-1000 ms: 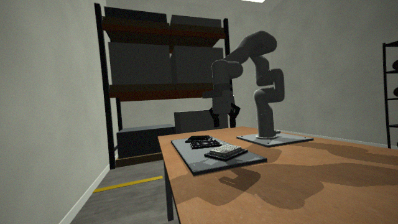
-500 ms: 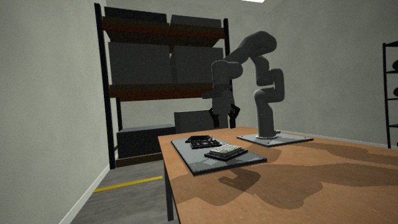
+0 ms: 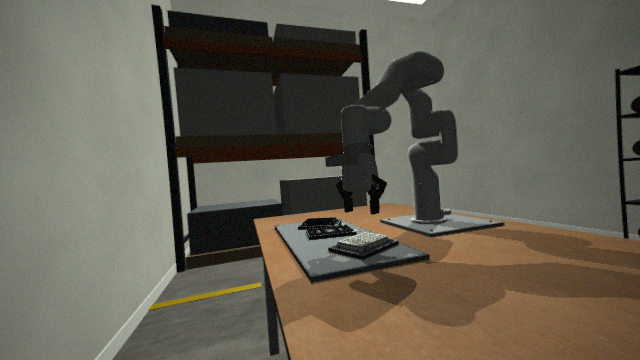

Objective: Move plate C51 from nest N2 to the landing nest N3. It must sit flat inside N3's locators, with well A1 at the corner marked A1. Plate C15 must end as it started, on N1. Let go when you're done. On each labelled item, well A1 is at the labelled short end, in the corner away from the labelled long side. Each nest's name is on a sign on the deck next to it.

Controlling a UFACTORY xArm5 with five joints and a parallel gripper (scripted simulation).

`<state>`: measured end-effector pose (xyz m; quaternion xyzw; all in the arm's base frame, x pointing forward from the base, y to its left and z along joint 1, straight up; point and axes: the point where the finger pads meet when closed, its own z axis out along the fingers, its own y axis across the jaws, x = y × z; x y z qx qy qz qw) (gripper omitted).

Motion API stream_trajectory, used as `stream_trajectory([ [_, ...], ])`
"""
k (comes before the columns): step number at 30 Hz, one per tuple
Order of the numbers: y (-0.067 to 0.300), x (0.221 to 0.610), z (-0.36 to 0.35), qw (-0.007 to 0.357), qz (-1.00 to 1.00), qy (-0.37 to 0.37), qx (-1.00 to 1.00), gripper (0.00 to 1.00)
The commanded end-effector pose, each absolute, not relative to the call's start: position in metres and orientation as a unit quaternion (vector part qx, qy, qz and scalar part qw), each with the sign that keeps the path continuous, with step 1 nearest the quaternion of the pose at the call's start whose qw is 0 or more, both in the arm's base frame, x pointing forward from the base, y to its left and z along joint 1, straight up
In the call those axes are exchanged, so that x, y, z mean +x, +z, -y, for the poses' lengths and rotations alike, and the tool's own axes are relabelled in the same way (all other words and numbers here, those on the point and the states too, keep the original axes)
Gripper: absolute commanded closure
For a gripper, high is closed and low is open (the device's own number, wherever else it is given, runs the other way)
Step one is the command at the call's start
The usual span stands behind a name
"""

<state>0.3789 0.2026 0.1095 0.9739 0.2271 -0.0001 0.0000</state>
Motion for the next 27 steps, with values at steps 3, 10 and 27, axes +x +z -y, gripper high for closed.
stream_trajectory([
  [3,0.100,0.380,-0.203,0.000,-0.227,0.002,0.974,0.00],
  [10,0.092,0.380,-0.203,0.000,-0.227,0.002,0.974,0.00],
  [27,0.067,0.380,-0.203,0.000,-0.227,0.002,0.974,0.00],
])
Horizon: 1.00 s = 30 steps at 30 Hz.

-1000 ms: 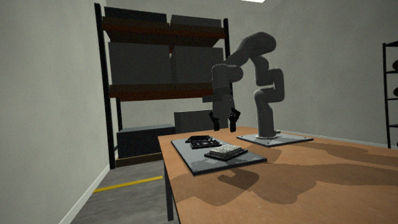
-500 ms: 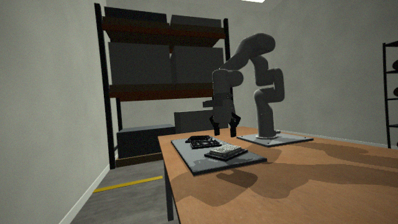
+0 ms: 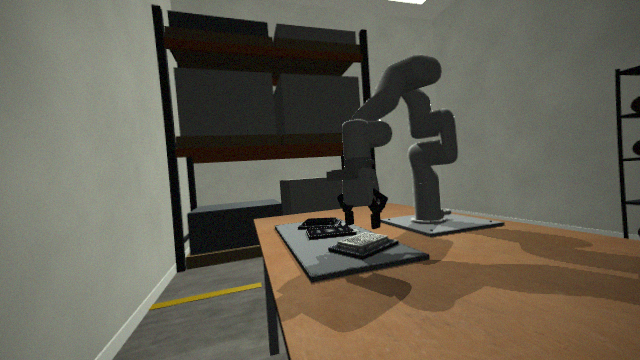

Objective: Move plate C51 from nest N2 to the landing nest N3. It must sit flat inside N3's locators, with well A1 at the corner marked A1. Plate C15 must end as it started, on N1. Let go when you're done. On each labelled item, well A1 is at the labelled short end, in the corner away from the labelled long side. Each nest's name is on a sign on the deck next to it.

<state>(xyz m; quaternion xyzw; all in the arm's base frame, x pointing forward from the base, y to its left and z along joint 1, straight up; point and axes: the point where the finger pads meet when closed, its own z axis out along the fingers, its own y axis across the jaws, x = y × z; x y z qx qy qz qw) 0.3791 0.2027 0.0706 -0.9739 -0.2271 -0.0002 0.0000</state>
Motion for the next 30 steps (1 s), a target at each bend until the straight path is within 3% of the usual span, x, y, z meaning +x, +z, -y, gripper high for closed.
stream_trajectory([
  [1,0.065,0.380,-0.203,0.000,0.227,-0.002,-0.974,0.00],
  [30,0.048,0.380,-0.203,0.000,0.227,-0.001,-0.974,0.00],
])
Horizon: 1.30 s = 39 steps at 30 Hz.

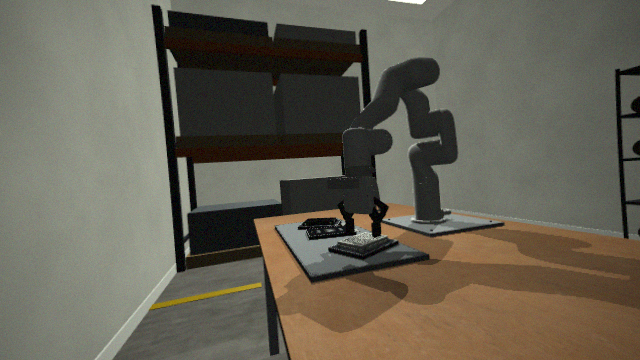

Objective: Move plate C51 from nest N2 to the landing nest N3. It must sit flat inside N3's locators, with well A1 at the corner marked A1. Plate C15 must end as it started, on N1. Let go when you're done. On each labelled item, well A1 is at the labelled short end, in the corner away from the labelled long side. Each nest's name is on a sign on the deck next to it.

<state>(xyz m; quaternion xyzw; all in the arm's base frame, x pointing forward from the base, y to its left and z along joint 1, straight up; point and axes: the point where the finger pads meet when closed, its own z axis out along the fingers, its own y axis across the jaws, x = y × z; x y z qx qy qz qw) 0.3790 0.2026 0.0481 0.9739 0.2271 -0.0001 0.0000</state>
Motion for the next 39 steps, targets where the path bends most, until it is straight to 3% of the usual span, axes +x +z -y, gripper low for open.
stream_trajectory([
  [1,0.048,0.380,-0.203,0.000,-0.227,0.001,0.974,0.00],
  [39,0.032,0.380,-0.203,0.000,-0.227,0.001,0.974,0.00],
])
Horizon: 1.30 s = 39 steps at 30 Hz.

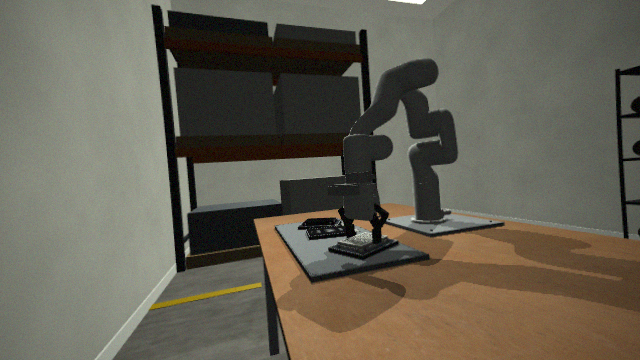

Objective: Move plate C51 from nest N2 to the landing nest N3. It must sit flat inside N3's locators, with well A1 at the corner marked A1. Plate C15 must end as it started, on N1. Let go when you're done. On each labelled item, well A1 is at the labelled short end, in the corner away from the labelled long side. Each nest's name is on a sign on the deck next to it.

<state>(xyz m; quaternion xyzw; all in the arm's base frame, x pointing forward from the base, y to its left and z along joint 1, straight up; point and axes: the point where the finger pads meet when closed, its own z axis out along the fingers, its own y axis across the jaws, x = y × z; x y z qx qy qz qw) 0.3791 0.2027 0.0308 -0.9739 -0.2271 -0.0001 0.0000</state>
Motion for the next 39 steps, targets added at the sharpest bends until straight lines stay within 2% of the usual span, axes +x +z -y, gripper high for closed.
stream_trajectory([
  [1,0.0319,0.3801,-0.2032,0.000,0.227,-0.002,-0.974,0.00],
  [6,0.0319,0.3801,-0.2032,0.000,0.227,-0.002,-0.974,0.00],
  [7,0.0324,0.3801,-0.2032,0.000,0.227,-0.001,-0.974,1.00],
  [39,0.0324,0.3800,-0.2032,0.000,0.227,-0.001,-0.974,1.00],
])
